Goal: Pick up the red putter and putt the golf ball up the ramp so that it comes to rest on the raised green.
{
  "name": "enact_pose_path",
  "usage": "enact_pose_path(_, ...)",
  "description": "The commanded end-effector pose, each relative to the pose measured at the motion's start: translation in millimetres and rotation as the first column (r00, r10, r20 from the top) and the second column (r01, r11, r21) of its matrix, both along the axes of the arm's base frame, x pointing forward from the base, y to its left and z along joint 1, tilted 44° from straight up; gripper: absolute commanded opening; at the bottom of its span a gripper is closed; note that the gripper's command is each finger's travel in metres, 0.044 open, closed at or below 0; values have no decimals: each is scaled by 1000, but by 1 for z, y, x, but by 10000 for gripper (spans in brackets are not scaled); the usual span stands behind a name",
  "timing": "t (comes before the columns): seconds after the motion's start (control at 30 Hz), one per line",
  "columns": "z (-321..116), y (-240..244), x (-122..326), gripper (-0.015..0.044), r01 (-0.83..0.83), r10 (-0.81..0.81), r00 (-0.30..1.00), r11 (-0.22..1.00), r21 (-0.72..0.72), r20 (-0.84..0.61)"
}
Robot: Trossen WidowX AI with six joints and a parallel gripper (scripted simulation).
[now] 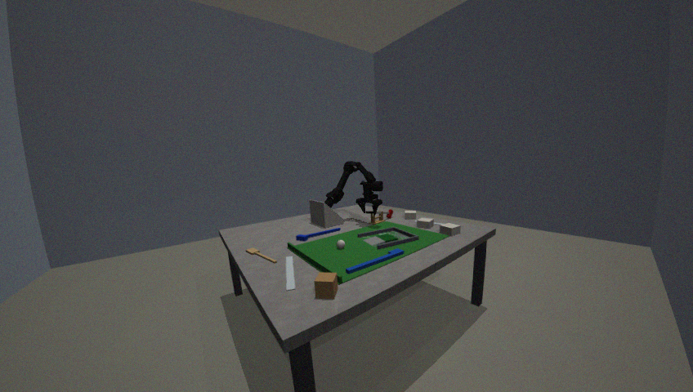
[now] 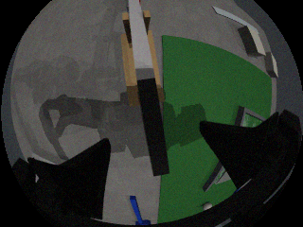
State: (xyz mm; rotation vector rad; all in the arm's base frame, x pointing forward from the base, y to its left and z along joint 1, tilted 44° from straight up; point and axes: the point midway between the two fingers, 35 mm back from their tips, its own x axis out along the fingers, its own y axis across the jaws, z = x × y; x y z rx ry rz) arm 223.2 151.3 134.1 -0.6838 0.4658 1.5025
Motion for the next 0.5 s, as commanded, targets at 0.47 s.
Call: enact_pose_path(0.47, -17, 16, 0, 440, 2, -2, 1000, 1000, -3, -7)
